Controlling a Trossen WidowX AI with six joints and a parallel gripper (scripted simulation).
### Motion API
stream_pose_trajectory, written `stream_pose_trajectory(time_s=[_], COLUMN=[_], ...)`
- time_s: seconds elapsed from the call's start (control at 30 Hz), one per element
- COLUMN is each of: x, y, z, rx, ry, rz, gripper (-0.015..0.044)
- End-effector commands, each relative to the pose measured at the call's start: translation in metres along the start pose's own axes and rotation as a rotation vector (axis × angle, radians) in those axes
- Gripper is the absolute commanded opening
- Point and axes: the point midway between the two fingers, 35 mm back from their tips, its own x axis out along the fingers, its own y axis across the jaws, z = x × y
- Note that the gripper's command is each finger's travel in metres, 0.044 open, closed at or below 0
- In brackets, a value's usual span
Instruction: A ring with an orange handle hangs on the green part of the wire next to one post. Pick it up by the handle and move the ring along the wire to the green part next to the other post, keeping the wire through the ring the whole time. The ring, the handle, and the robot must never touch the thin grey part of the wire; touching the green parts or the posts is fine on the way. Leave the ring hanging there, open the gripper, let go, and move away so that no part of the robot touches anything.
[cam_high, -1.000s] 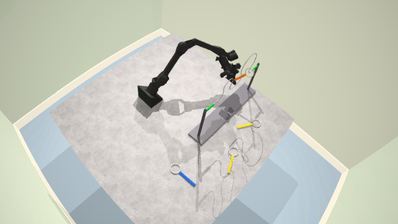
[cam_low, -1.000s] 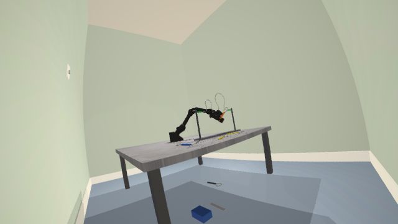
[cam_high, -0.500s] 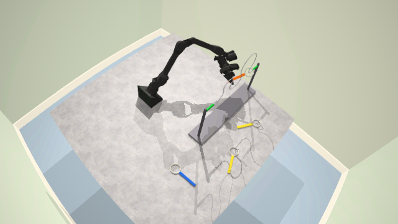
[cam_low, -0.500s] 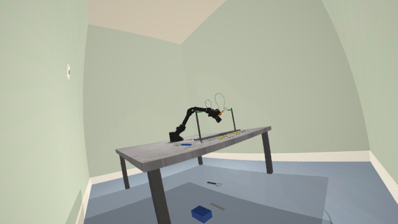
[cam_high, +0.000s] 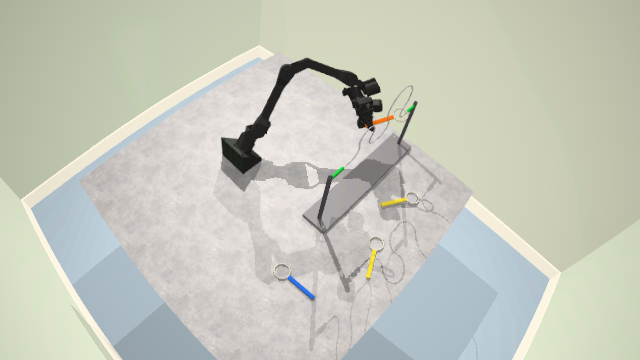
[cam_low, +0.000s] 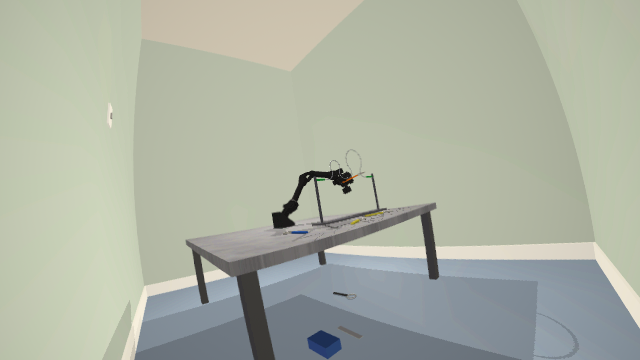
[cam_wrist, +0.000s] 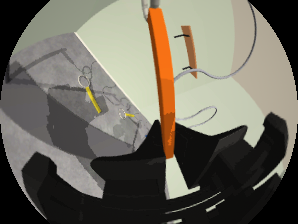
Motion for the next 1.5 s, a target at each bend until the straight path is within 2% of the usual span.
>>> stream_pose_trajectory(time_s=[0.0,0.9,1.17,1.47], x=[0.0,-0.016,-0.015,-0.021], y=[-0.016,-0.1,-0.12,-0.13], z=[-0.001,0.033,0.05,0.064], rx=[-0.096,-0.638,-0.78,-0.847], ry=[0.001,-0.011,-0.089,-0.093], rz=[-0.055,-0.354,-0.391,-0.425], gripper=[-0.015,-0.015,-0.015,-0.015])
